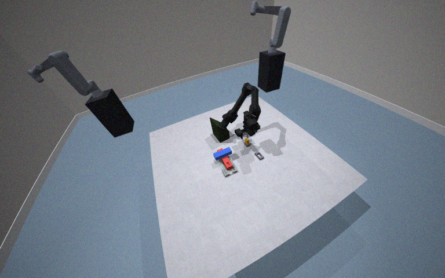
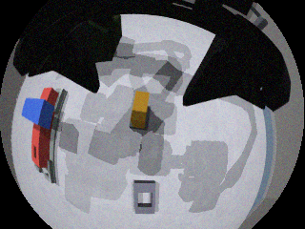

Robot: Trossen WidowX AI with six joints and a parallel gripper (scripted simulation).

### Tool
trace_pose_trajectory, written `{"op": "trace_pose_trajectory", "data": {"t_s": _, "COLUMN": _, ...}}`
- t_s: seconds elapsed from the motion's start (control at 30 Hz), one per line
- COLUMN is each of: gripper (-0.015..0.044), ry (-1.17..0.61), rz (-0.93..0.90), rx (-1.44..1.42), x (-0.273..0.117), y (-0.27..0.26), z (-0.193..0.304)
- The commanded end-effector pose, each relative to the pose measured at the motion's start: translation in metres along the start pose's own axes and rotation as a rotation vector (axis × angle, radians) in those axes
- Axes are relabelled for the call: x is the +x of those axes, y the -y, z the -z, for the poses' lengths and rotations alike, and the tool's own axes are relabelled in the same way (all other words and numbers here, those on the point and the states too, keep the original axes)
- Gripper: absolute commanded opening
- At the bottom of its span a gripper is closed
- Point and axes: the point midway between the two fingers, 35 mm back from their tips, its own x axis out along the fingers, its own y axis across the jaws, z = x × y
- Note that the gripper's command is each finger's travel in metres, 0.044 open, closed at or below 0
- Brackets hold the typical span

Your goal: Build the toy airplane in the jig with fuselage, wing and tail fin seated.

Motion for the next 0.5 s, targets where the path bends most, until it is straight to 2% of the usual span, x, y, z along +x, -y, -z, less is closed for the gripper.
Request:
{"op": "trace_pose_trajectory", "data": {"t_s": 0.0, "gripper": 0.0440, "ry": -0.004, "rz": -0.007, "rx": 0.005, "x": 0.013, "y": -0.001, "z": 0.002}}
{"op": "trace_pose_trajectory", "data": {"t_s": 0.47, "gripper": 0.0440, "ry": -0.004, "rz": -0.004, "rx": 0.005, "x": 0.032, "y": 0.000, "z": 0.001}}
